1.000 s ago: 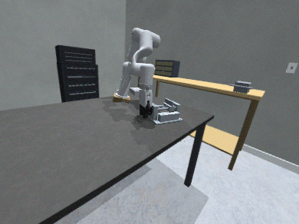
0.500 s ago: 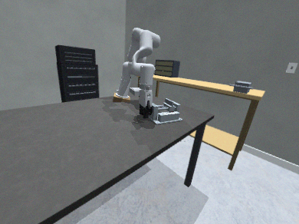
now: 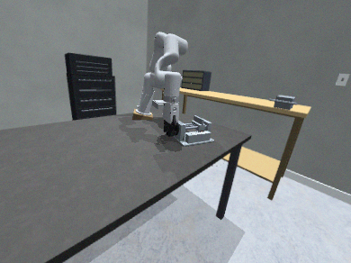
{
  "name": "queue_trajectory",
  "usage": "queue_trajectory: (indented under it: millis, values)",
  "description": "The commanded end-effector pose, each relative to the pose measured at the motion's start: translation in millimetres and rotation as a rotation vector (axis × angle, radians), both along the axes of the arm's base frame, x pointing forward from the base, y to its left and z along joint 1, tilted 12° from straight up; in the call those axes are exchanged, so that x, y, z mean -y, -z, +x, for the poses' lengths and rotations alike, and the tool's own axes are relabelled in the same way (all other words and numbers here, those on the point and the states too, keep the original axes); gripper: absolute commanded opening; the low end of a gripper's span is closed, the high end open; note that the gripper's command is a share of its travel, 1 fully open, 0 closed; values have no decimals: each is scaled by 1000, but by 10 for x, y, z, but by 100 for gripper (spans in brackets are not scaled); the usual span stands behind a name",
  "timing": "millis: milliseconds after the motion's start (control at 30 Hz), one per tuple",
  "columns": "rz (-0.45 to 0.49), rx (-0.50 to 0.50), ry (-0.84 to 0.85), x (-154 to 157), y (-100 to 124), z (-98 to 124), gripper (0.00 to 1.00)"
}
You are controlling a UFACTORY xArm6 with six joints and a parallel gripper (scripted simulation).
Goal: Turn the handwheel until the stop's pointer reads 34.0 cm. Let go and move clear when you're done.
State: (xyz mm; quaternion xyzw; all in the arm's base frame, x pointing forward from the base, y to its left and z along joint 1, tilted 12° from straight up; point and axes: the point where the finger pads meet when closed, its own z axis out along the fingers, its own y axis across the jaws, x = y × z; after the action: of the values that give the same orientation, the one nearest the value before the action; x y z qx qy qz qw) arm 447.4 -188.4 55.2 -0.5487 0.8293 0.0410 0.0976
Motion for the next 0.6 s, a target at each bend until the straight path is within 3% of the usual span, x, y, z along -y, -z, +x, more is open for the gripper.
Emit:
queue_trajectory:
  millis: [0, 33, 100, 200, 567]
  values:
    - [-5, 9, 1, 104, -540, -39, 57]
    - [-5, 9, 1, 104, -540, -39, 57]
    - [-5, 9, 1, 144, -770, -69, 57]
    - [-5, 9, 1, 160, -862, -81, 57]
    - [-5, 9, 1, 161, -866, -81, 57]
